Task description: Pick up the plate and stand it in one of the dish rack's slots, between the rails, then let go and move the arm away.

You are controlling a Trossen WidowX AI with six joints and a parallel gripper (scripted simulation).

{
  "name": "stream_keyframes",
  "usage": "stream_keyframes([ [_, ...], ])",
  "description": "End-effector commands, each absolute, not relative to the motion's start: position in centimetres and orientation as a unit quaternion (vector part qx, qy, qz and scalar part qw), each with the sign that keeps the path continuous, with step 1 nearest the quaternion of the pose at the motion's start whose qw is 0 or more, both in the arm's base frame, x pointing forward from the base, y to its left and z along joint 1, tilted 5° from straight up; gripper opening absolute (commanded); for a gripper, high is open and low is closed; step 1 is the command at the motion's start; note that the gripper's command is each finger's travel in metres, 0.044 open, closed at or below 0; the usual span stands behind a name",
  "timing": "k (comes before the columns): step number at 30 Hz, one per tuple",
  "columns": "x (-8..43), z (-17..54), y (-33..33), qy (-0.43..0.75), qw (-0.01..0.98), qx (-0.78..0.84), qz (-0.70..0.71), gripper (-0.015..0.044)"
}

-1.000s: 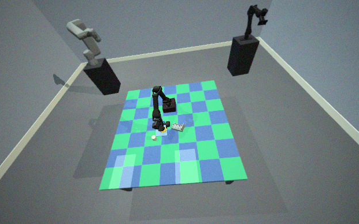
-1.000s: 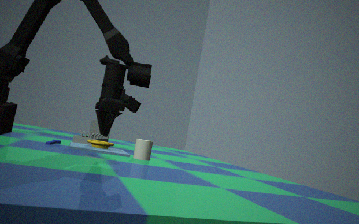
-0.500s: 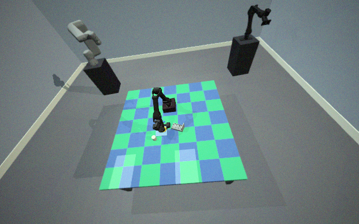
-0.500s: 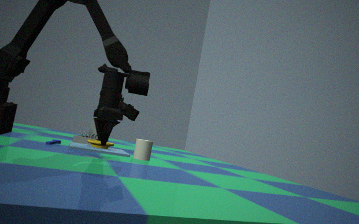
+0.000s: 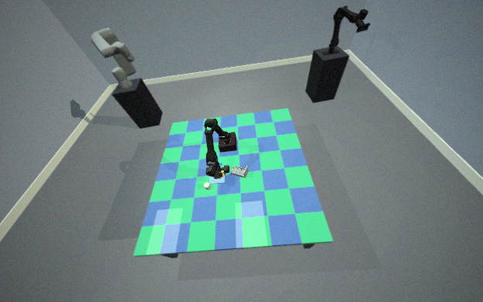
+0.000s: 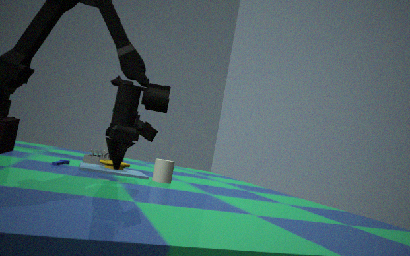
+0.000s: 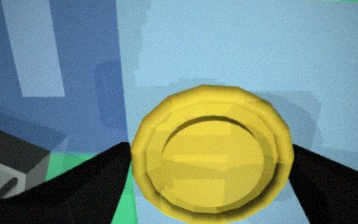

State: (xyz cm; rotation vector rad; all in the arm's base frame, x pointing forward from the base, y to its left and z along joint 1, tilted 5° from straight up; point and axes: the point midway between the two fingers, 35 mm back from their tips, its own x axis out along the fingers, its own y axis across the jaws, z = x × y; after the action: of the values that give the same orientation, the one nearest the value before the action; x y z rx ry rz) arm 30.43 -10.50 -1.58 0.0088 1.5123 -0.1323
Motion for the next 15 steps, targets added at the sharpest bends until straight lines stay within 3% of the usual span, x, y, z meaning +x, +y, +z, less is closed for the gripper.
stream_keyframes([
  [1, 30.4, -1.7, -10.6, 0.686, 0.725, 0.001, -0.061, 0.036],
  [6, 30.4, -1.7, -10.6, 0.686, 0.725, 0.001, -0.061, 0.0327],
  [15, 31.2, 2.0, -10.5, 0.686, 0.725, 0.001, -0.061, 0.009],
])
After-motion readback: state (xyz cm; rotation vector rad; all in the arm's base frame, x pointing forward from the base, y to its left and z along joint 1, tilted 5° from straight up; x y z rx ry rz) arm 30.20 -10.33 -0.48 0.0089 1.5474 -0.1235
